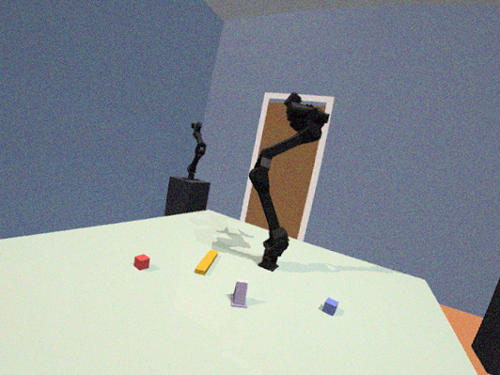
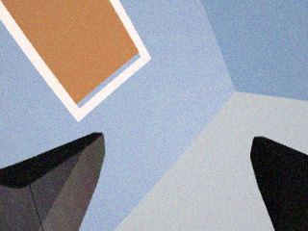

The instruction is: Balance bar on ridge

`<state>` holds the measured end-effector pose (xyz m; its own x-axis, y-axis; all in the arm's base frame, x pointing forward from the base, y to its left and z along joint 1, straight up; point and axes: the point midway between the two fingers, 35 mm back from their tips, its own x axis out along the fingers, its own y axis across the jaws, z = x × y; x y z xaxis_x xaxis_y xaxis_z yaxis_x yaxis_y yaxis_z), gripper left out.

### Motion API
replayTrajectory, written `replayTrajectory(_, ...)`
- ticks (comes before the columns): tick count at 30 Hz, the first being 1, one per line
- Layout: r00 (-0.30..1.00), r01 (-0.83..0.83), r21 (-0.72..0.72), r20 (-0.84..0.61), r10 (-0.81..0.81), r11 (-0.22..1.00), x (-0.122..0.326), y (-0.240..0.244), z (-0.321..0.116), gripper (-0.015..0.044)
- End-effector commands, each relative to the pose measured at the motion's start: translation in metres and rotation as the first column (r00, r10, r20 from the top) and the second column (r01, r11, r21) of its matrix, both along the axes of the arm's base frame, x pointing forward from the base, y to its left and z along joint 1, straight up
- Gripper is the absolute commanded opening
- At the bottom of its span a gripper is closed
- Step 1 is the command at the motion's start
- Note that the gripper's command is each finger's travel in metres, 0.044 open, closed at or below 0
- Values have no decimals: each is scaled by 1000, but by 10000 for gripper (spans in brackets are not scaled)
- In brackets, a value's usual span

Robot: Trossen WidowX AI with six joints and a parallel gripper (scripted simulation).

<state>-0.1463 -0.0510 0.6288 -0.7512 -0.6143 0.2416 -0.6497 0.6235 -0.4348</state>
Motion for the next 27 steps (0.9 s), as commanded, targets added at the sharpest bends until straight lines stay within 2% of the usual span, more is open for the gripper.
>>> replayTrajectory(1,998,50,-78,26,-48,996,-8,17,2,315)
replayTrajectory(14,968,252,-293,87,-237,922,-26,89,4,315)
replayTrajectory(27,902,420,-501,142,-407,757,-19,165,2,315)
